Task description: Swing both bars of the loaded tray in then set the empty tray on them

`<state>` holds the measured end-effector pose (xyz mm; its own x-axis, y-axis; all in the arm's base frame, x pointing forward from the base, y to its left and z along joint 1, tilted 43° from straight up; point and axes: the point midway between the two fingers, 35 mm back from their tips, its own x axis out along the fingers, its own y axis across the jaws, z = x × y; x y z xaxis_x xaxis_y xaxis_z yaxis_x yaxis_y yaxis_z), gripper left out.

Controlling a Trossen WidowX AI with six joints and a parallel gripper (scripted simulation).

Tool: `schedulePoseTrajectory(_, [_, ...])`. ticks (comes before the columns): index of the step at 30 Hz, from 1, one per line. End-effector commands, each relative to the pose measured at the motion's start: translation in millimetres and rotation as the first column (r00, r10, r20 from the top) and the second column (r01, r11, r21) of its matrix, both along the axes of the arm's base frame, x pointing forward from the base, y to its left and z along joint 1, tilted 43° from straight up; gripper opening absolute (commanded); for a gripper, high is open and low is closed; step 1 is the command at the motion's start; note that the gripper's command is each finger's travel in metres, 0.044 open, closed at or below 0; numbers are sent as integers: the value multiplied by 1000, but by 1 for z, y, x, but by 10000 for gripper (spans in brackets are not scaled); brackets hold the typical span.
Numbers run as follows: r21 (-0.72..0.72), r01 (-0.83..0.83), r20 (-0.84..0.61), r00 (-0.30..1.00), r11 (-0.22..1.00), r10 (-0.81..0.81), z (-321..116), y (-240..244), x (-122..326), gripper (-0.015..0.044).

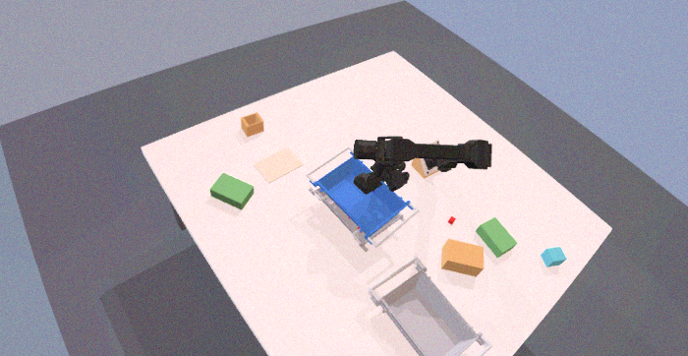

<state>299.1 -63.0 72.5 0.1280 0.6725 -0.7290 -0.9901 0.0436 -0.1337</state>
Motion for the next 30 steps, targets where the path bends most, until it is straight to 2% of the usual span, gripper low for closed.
schedulePoseTrajectory(1, [0, 0, -1, 1000, 1000, 0, 0, 0, 0, 0])
schedulePoseTrajectory(30, [-2, -7, -37, 999, 1000, 7, -11, 7, -6, 0])
